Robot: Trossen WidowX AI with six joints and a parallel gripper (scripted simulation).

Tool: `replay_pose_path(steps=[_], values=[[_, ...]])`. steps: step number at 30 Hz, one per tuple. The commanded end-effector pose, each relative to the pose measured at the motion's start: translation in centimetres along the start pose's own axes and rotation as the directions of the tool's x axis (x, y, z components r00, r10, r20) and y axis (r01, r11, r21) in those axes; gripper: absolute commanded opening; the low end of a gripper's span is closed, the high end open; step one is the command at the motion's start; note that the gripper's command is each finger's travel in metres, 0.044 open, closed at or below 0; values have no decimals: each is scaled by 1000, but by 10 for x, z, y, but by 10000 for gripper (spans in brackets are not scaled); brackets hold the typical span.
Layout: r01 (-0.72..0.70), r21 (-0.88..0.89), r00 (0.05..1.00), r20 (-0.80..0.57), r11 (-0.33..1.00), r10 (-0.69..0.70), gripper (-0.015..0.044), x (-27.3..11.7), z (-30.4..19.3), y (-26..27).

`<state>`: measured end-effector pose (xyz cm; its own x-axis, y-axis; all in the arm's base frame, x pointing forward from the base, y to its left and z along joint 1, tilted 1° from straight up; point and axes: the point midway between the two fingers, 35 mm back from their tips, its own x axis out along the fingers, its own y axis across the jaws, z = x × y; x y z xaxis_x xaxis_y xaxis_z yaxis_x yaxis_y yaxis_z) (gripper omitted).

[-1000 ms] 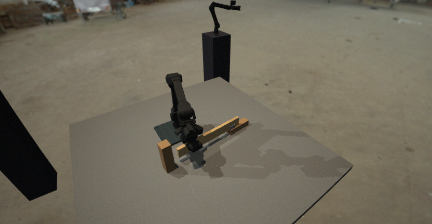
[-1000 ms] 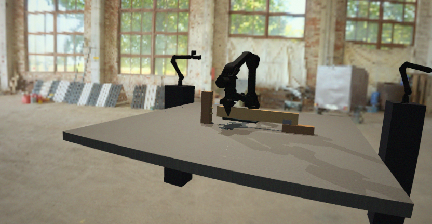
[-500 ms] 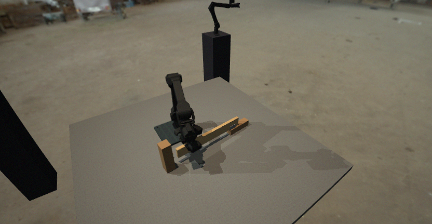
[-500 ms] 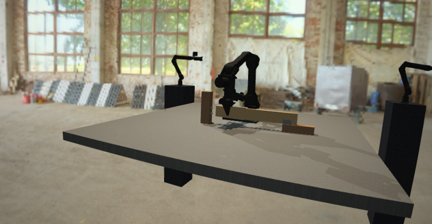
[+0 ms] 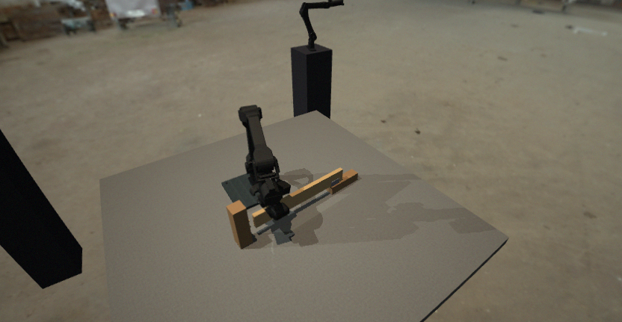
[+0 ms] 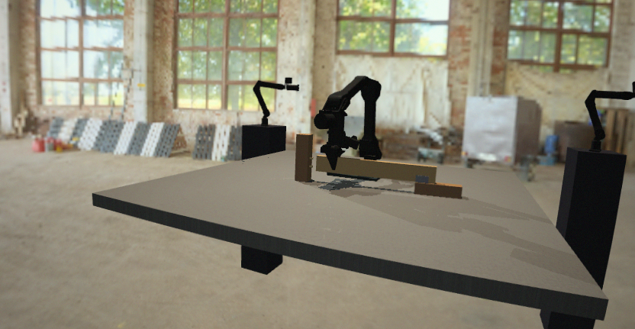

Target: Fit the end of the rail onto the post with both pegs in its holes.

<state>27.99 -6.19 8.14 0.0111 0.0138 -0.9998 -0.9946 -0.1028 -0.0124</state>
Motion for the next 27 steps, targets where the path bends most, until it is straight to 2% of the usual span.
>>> replay_pose_path(steps=[1,27], values=[[2,-2,1000,-1,1000,-2,0,0,-2,0],[2,-2,1000,-2,1000,-2,0,-1,-11,0]])
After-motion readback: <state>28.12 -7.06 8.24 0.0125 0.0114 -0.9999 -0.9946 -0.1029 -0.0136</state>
